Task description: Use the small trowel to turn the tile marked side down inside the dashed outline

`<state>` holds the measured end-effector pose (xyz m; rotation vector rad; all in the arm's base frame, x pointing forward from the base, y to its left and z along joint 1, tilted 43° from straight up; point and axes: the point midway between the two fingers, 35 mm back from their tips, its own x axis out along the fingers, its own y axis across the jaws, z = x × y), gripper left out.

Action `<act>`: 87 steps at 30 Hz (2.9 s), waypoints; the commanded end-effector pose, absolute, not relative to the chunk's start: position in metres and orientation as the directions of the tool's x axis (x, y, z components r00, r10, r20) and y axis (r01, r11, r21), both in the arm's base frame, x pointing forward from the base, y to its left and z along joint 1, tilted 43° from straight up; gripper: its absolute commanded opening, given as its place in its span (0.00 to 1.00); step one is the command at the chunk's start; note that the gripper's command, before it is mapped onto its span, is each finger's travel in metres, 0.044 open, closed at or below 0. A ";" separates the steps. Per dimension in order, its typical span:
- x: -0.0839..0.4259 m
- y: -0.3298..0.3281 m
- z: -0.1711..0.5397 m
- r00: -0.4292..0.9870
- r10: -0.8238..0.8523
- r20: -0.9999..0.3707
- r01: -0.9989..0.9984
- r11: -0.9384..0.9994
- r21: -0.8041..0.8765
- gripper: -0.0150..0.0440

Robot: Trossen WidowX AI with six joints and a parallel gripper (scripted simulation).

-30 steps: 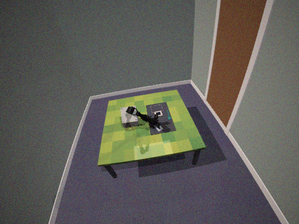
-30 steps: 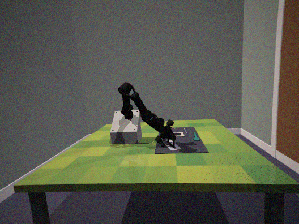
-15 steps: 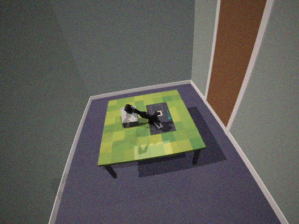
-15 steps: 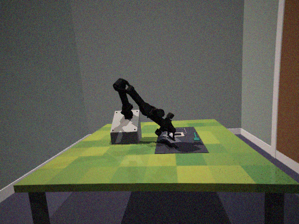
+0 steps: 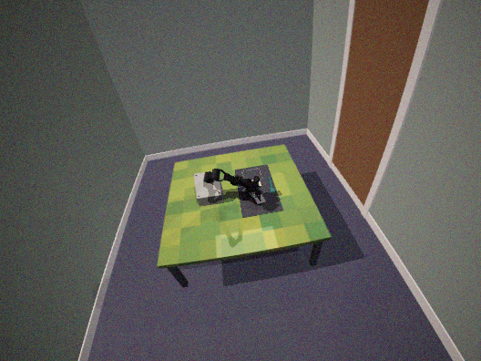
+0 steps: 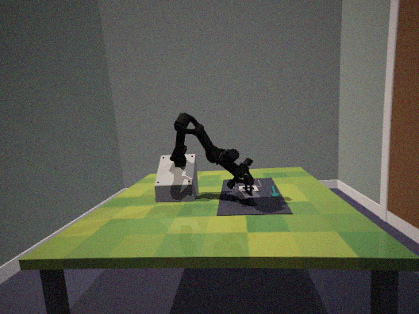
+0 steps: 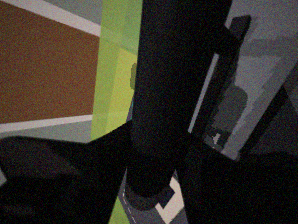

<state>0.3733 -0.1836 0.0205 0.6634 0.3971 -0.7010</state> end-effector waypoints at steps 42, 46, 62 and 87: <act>0.393 -0.180 -0.035 0.724 -0.528 -0.444 0.690 0.540 0.483 0.25; 0.394 -0.175 -0.040 0.724 -0.528 -0.444 0.690 0.539 0.483 0.25; 0.395 -0.156 -0.058 0.724 -0.527 -0.445 0.690 0.541 0.481 0.25; 0.395 -0.141 -0.062 0.725 -0.498 -0.475 0.688 0.505 0.521 0.25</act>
